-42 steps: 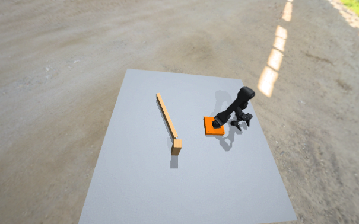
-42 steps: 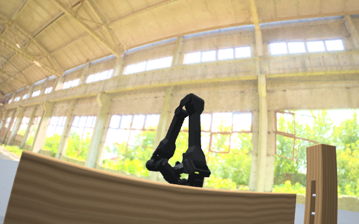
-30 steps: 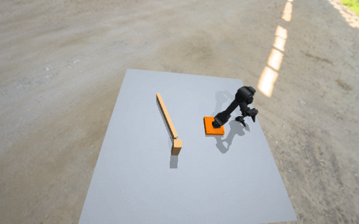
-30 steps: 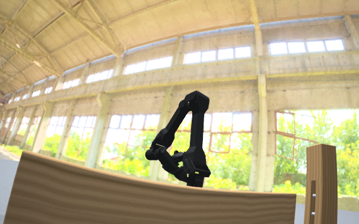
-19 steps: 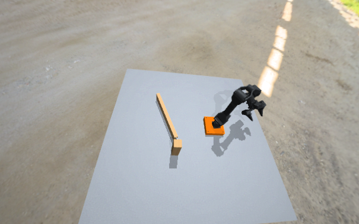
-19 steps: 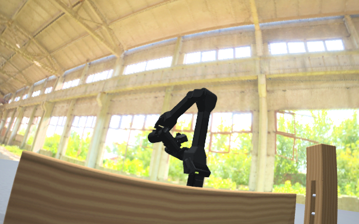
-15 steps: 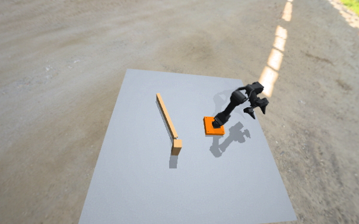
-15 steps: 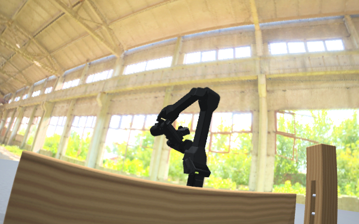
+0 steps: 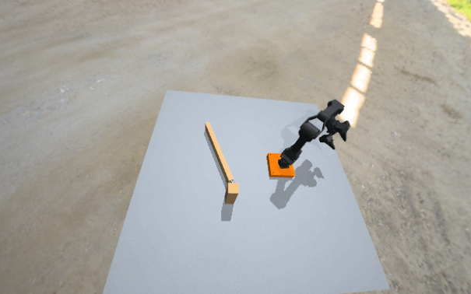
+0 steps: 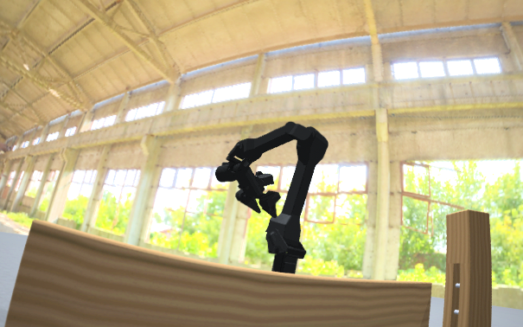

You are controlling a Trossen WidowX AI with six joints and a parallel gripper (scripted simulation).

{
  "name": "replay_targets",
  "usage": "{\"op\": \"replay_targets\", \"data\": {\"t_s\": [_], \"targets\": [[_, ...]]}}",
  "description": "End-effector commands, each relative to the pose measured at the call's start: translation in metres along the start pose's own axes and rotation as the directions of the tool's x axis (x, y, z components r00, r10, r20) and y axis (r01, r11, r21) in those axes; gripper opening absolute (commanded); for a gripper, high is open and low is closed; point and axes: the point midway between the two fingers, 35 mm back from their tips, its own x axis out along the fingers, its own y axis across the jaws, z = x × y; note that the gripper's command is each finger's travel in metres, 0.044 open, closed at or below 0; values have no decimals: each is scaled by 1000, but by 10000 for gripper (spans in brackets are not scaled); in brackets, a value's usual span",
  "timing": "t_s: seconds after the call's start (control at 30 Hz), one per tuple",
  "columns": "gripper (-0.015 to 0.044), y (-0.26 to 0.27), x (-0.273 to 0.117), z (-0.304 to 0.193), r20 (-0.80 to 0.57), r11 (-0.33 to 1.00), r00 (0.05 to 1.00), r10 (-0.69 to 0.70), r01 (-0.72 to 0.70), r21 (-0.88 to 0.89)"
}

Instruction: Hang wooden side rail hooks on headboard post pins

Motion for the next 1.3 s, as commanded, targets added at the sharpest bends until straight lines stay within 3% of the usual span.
{"op": "replay_targets", "data": {"t_s": [0.0, 0.33, 0.53, 0.73, 1.0, 1.27], "targets": [[440, 10, -26, -44, -115, 977, 982, 148, -164, -138], [440, 3, -102, -144, -430, 719, 801, 417, -580, -383], [440, -27, -152, -196, -618, 433, 616, 489, -786, -440], [440, -75, -199, -237, -785, 83, 396, 477, -909, -409], [440, -161, -248, -268, -938, -395, 100, 331, -888, -234], [440, -264, -273, -272, -986, -762, -156, 53, -645, 61]]}}
